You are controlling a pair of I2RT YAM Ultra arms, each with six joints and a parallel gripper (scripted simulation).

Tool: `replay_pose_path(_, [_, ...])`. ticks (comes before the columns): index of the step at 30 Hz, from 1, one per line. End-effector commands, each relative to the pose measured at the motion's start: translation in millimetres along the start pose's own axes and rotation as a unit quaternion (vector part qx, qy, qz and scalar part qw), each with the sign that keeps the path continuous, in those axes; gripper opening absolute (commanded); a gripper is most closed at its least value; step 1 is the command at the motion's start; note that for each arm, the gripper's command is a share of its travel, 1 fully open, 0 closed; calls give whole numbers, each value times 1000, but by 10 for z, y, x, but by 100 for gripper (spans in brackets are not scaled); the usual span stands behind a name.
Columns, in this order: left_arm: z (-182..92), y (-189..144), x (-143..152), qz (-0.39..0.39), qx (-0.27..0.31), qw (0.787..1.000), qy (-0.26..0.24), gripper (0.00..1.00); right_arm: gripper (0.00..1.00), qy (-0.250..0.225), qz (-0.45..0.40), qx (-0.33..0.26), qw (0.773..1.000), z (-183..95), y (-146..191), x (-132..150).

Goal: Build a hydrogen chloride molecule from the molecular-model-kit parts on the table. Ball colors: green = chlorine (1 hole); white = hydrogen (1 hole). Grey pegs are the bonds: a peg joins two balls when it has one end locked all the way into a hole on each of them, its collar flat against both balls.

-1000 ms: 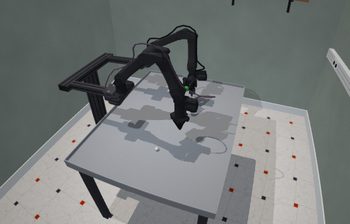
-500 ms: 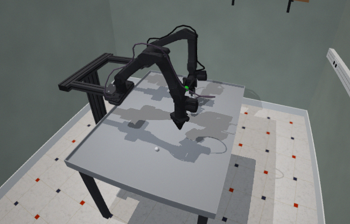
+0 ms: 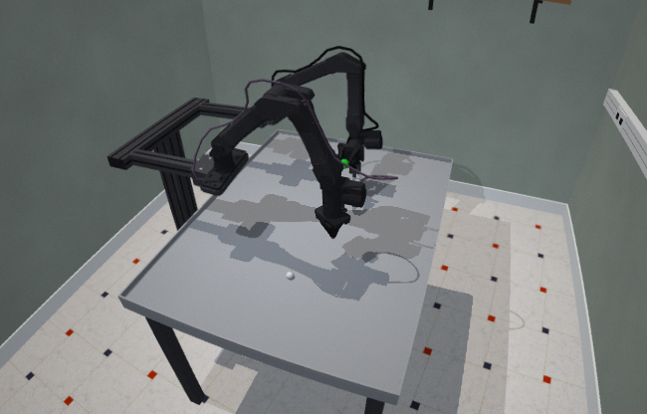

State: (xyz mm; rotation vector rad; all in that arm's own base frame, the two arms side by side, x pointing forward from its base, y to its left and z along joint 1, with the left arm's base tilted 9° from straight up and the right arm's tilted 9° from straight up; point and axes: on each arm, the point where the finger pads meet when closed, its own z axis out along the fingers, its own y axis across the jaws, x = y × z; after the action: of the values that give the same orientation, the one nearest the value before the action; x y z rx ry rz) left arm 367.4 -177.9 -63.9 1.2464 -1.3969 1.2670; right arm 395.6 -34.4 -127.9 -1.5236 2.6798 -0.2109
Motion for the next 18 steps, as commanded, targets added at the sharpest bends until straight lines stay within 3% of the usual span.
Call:
replay_pose_path(1, [63, -40, 29, 12, -7, 1000, 10, 0, 0, -56, -18, -6, 998, 49, 90, -263])
replay_pose_path(14, [63, -40, 29, 12, -7, 1000, 10, 0, 0, -156, -36, -24, 987, 87, 201, -674])
replay_pose_path(18, [63, -40, 29, 12, -7, 1000, 10, 0, 0, -182, -42, -46, 981, 166, 373, -749])
